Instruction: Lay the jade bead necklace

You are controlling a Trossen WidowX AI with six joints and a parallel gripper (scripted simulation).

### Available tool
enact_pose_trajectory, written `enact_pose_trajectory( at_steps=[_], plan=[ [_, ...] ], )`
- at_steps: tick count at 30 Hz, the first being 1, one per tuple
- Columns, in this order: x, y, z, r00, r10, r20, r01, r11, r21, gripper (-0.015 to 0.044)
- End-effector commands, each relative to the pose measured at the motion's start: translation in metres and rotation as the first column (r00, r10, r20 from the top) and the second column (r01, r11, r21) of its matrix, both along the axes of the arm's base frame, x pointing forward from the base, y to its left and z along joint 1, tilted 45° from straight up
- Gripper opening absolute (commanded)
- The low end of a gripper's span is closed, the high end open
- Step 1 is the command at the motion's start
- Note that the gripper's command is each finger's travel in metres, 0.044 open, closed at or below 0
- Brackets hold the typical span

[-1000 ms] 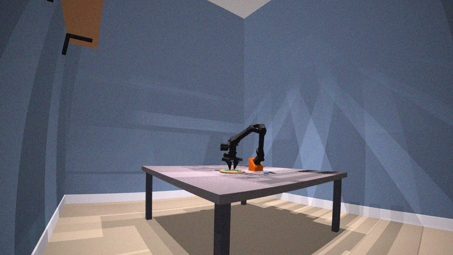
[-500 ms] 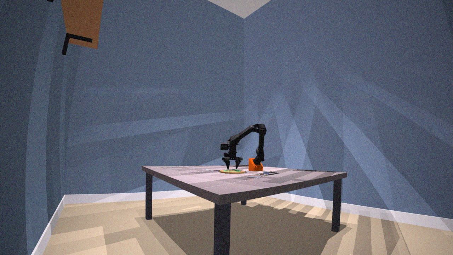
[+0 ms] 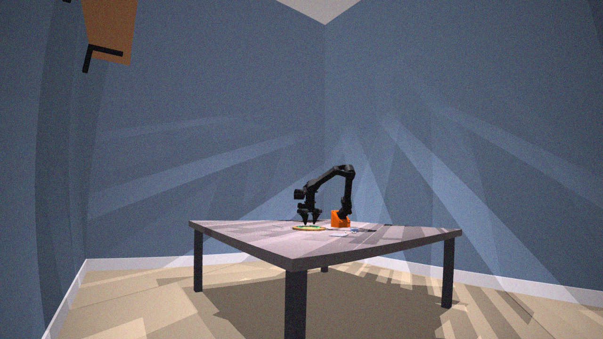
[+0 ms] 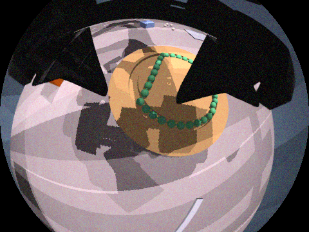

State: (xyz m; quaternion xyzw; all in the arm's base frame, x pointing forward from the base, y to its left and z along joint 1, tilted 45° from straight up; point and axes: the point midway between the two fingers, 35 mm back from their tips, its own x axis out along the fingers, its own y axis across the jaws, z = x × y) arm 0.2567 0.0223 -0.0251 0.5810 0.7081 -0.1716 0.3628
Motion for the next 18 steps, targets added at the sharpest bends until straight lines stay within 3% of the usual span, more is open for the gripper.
enact_pose_trajectory(
  at_steps=[1,4,7,13,18],
  plan=[
    [0.002,0.005,0.011,0.957,0.203,0.206,-0.206,0.978,-0.008,0.0282],
    [0.003,0.01,0.021,0.82,0.4,0.409,-0.413,0.909,-0.061,0.0204],
    [0.003,0.015,0.031,0.605,0.553,0.573,-0.583,0.798,-0.155,0.0125],
    [0.002,0.026,0.052,0.027,0.674,0.738,-0.752,0.5,-0.428,0.012],
    [0.0,0.034,0.068,-0.47,0.566,0.677,-0.689,0.244,-0.682,0.012]
  ],
)
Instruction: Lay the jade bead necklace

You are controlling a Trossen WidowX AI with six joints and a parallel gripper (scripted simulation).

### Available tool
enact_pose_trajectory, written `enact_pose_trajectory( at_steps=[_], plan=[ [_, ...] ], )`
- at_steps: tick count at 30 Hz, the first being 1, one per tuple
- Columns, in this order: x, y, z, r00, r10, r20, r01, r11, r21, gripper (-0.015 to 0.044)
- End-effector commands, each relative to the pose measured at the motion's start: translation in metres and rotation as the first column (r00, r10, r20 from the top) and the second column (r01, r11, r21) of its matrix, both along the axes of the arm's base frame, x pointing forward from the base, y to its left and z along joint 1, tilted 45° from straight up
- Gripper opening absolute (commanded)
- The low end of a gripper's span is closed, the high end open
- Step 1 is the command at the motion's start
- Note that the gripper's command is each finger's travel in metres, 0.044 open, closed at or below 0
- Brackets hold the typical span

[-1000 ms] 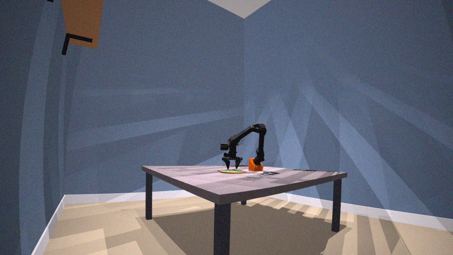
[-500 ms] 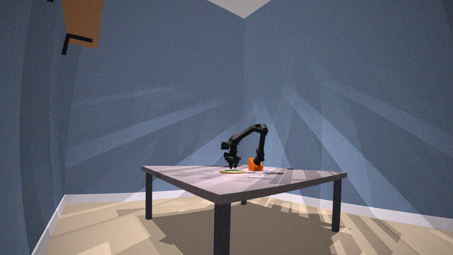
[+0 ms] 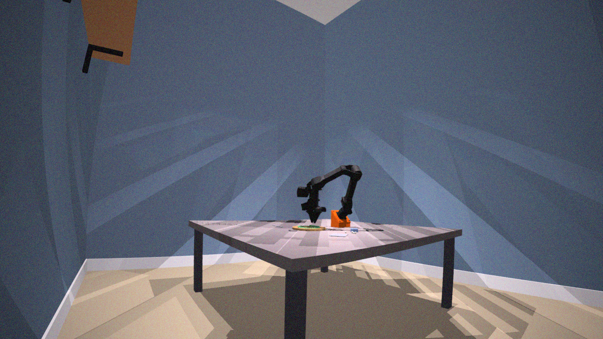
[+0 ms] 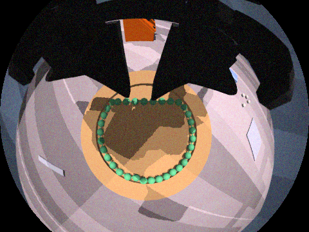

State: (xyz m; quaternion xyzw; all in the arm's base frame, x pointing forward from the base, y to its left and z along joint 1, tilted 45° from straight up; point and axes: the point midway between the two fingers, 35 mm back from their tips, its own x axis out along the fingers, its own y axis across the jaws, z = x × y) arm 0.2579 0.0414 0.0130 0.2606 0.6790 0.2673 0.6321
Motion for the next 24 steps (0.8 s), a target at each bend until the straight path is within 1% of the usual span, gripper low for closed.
enact_pose_trajectory(
  at_steps=[1,7,9,24],
  plan=[
    [-0.002,0.017,0.033,0.608,0.547,0.575,-0.585,0.799,-0.141,0.012],
    [-0.005,0.023,0.046,0.243,0.656,0.715,-0.729,0.61,-0.312,0.012],
    [-0.005,0.024,0.048,0.183,0.662,0.726,-0.741,0.579,-0.341,0.012],
    [-0.005,0.024,0.048,0.174,0.663,0.728,-0.743,0.574,-0.345,0.012]
  ],
)
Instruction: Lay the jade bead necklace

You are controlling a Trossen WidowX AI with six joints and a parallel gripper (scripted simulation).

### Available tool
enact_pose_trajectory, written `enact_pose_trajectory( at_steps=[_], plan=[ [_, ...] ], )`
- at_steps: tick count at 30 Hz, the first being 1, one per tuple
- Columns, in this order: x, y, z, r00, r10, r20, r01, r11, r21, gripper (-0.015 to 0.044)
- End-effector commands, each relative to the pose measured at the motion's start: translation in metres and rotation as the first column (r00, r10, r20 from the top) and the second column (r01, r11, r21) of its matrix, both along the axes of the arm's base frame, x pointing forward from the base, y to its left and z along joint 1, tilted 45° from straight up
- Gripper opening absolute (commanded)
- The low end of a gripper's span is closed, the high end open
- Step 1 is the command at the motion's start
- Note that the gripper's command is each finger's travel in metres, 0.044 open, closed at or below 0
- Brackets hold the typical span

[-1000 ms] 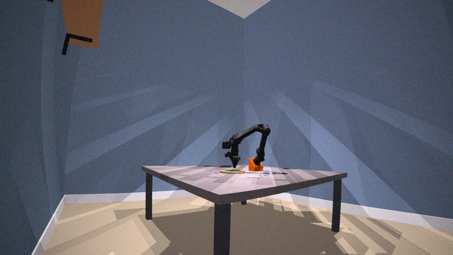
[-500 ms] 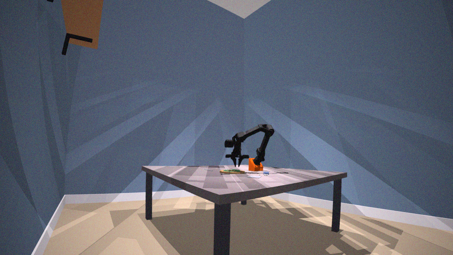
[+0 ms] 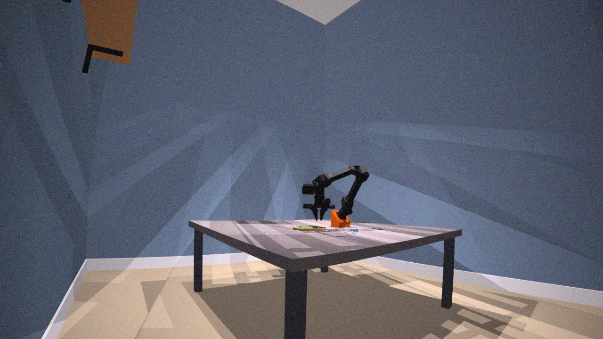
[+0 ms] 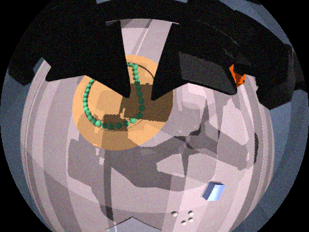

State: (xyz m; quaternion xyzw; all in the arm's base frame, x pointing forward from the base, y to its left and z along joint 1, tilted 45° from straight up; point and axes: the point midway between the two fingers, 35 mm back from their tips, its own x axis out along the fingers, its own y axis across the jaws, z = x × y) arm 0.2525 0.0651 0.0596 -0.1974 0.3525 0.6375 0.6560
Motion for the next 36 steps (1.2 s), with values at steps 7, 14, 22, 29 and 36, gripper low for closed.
enact_pose_trajectory(
  at_steps=[7,14,22,29,36],
  plan=[
    [0.002,0.007,-0.004,0.999,0.017,0.029,-0.017,1.0,0.001,0.012],
    [0.001,0.011,-0.009,1.0,0.017,0.027,-0.017,1.0,0.001,0.012],
    [0.0,0.021,-0.019,1.0,0.017,0.023,-0.017,1.0,0.003,0.012],
    [-0.002,0.028,-0.026,1.0,0.017,0.019,-0.017,1.0,0.006,0.012],
    [-0.001,0.027,-0.025,0.999,0.021,0.027,-0.021,1.0,0.002,0.0015]
  ],
)
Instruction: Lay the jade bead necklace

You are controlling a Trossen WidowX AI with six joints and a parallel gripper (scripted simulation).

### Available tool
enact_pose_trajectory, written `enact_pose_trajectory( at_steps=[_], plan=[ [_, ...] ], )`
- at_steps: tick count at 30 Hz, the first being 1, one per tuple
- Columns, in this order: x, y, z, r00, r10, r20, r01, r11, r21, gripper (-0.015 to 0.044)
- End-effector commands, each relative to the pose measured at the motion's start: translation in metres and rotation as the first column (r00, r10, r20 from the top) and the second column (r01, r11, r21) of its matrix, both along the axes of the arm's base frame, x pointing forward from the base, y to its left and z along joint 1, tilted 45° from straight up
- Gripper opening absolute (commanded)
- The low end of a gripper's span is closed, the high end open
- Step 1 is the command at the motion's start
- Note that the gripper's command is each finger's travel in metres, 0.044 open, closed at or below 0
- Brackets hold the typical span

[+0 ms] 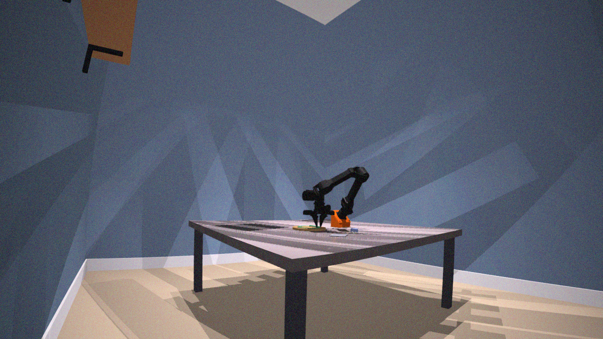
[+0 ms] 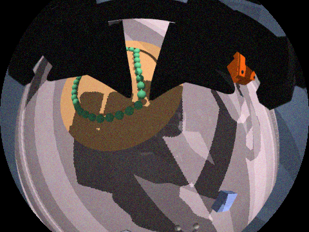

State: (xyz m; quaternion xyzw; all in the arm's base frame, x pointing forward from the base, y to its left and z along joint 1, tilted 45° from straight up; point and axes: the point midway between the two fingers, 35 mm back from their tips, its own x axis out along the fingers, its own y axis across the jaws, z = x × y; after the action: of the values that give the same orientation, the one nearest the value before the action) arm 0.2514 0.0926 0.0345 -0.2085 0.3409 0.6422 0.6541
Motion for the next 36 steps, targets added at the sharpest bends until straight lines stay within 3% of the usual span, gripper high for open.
enact_pose_trajectory(
  at_steps=[1,36],
  plan=[
    [0.0003,-0.0002,0.0003,1.0,0.0,0.001,0.0,1.0,0.0,0.0],
    [-0.0008,-0.0043,0.0044,1.0,-0.004,-0.008,0.004,1.0,0.003,0.0]
  ],
)
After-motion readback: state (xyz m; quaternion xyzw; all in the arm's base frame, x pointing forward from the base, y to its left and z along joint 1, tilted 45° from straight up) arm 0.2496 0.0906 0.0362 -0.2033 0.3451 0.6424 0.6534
